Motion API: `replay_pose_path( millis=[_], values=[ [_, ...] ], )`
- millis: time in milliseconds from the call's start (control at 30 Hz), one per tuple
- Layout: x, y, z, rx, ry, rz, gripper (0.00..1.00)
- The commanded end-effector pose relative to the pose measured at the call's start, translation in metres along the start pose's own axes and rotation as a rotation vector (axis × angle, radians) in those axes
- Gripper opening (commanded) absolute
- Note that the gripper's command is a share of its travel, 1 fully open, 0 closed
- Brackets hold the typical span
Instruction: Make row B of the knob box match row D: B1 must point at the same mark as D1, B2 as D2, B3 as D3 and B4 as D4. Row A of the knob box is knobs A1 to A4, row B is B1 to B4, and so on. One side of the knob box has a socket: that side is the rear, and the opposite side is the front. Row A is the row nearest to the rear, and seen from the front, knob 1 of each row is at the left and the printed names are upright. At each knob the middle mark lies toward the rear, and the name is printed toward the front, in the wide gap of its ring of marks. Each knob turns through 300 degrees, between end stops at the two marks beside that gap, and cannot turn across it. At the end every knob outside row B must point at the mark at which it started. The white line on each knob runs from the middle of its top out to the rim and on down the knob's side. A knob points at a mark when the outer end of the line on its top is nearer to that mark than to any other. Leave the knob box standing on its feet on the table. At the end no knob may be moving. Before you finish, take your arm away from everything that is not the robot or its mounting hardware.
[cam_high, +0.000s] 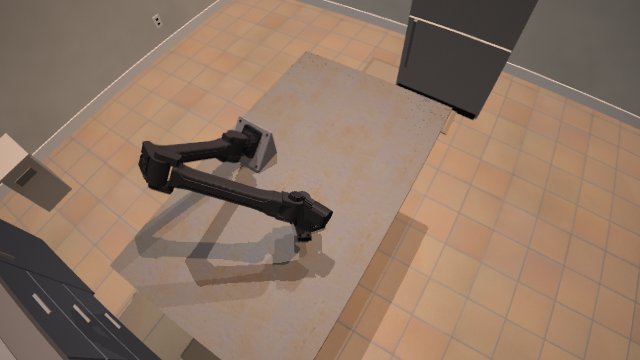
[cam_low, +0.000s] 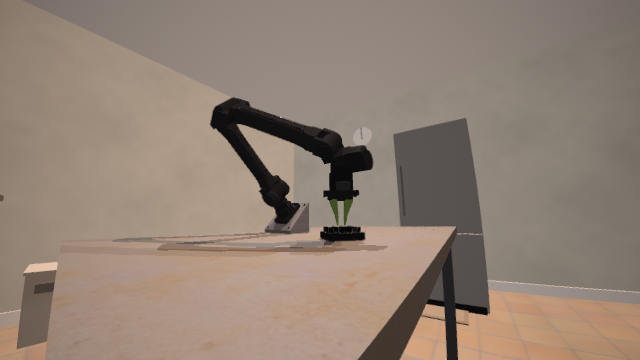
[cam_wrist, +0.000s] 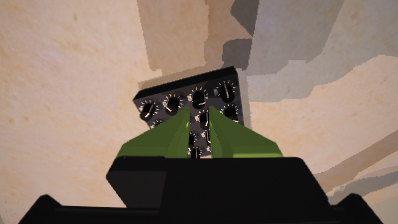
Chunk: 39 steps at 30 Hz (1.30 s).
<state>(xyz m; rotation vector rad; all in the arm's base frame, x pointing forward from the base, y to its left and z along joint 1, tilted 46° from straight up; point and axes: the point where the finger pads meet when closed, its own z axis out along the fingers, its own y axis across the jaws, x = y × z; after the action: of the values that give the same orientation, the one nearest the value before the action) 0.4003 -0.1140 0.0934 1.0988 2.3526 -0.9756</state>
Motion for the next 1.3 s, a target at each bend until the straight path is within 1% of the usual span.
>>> replay_pose_path(
  millis=[0,667,733,900,967,1067,1100,1200,1267],
  values=[
    [-0.012,0.019,-0.015,-0.034,-0.030,0.012,0.19],
    [-0.012,0.019,-0.014,-0.037,-0.032,0.012,0.19],
    [-0.011,0.017,-0.010,-0.032,-0.029,0.008,0.19],
    [-0.005,0.004,0.007,-0.002,-0.005,0.003,0.19],
    [-0.001,0.003,0.010,0.002,-0.002,-0.003,0.19],
    [-0.003,0.003,0.010,0.001,-0.003,0.000,0.19],
    [-0.007,0.017,-0.003,-0.031,-0.028,-0.008,0.19],
    [-0.003,0.007,0.010,-0.007,-0.009,-0.003,0.19],
    [-0.002,0.003,0.016,0.002,-0.002,-0.002,0.19]
  ],
)
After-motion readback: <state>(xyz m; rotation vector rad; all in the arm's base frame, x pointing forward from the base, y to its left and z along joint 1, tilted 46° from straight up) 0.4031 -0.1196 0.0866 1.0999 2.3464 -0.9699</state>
